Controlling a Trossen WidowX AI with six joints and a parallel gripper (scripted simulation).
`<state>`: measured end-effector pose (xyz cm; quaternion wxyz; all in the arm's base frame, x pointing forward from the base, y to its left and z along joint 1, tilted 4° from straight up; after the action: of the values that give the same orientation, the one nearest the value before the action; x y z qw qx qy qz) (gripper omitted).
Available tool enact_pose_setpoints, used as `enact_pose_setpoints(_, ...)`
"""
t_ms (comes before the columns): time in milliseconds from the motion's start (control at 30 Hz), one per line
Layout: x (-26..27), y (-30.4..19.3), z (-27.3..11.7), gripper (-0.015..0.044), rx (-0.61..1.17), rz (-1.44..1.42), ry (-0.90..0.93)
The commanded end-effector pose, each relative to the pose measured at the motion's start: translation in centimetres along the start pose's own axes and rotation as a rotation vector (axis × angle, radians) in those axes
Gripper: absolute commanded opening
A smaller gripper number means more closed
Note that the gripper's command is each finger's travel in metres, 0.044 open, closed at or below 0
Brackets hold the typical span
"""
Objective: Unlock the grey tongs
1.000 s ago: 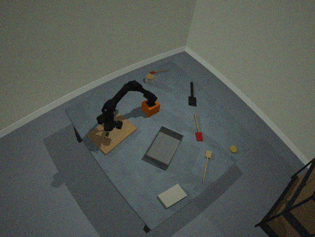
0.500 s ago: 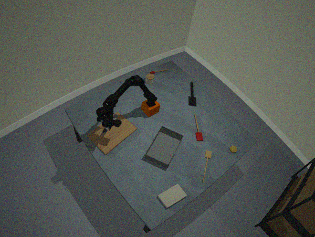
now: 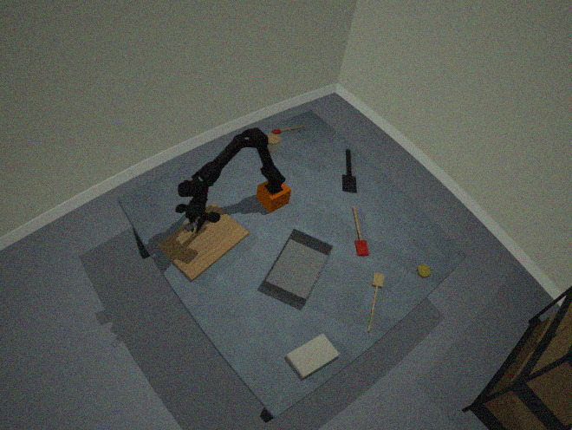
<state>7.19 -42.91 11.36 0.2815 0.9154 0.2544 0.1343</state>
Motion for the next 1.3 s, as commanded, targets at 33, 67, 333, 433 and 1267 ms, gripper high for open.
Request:
enact_pose_setpoints(33, 0.1, 0.4, -1.3, -0.015, -0.107, -0.007, 0.022)
enact_pose_setpoints(67, 0.1, 0.4, -1.5, -0.015, -0.128, -0.009, 0.027)
enact_pose_setpoints(333, 0.3, 0.2, -3.3, -0.015, -0.283, -0.035, 0.061)
enact_pose_setpoints(433, 0.5, 0.0, -4.1, -0.015, -0.339, -0.05, 0.073)
enact_pose_setpoints(1267, 1.5, -1.1, -7.1, -0.015, -0.541, -0.132, 0.117)
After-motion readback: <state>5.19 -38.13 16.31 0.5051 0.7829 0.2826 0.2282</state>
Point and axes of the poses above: the point midway between the two fingers, 35 mm back from their tips, its own z axis out along the fingers, its own x axis across the jaws, y = z × x, the point moved 3 cm from there along -z, back along the fingers, and after that the axes turned 9 degrees about z, right-handed, at the moved point
